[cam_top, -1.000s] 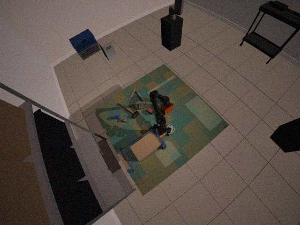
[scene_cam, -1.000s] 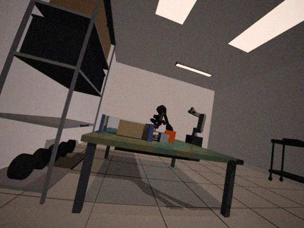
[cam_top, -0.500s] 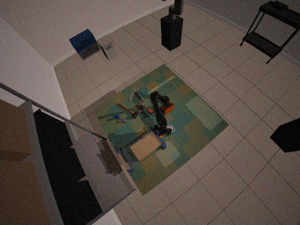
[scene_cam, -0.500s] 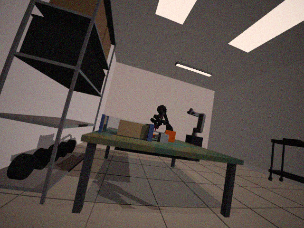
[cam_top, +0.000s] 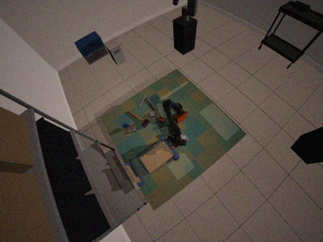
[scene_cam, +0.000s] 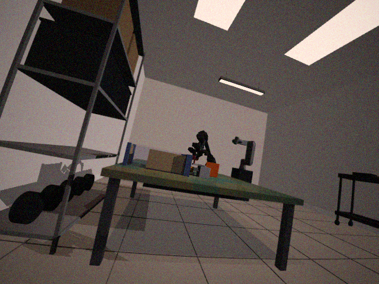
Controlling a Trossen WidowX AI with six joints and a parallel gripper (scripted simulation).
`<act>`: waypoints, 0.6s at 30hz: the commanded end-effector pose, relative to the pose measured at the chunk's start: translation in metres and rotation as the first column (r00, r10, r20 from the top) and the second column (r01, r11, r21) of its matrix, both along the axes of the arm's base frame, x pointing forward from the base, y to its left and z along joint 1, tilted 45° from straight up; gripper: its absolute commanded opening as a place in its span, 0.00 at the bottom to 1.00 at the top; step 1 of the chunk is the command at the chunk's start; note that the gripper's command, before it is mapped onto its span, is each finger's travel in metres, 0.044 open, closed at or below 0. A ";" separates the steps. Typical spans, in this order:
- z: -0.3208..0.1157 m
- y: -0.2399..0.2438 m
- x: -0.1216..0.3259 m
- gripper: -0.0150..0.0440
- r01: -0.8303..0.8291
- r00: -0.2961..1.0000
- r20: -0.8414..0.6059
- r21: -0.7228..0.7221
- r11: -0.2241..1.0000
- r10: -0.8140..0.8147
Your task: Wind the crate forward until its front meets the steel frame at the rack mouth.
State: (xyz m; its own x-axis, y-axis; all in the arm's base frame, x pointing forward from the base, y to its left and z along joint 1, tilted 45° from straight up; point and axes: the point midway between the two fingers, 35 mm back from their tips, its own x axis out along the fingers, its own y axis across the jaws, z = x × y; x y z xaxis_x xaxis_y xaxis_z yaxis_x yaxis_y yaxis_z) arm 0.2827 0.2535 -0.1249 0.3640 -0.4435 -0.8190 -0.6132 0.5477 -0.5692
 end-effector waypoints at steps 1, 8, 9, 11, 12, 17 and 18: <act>-0.009 0.007 -0.004 0.25 0.005 1.000 -0.013 0.017 1.000 -0.005; -0.014 0.012 -0.007 0.25 0.005 1.000 -0.013 0.018 1.000 -0.005; -0.014 0.012 -0.007 0.25 0.005 1.000 -0.013 0.018 1.000 -0.005; -0.015 0.014 -0.008 0.25 0.005 1.000 -0.013 0.018 1.000 -0.005; -0.016 0.015 -0.008 0.25 0.005 1.000 -0.013 0.018 1.000 -0.005; -0.019 0.018 -0.010 0.25 0.005 1.000 -0.013 0.019 1.000 -0.005; -0.020 0.019 -0.011 0.25 0.005 1.000 -0.013 0.019 1.000 -0.005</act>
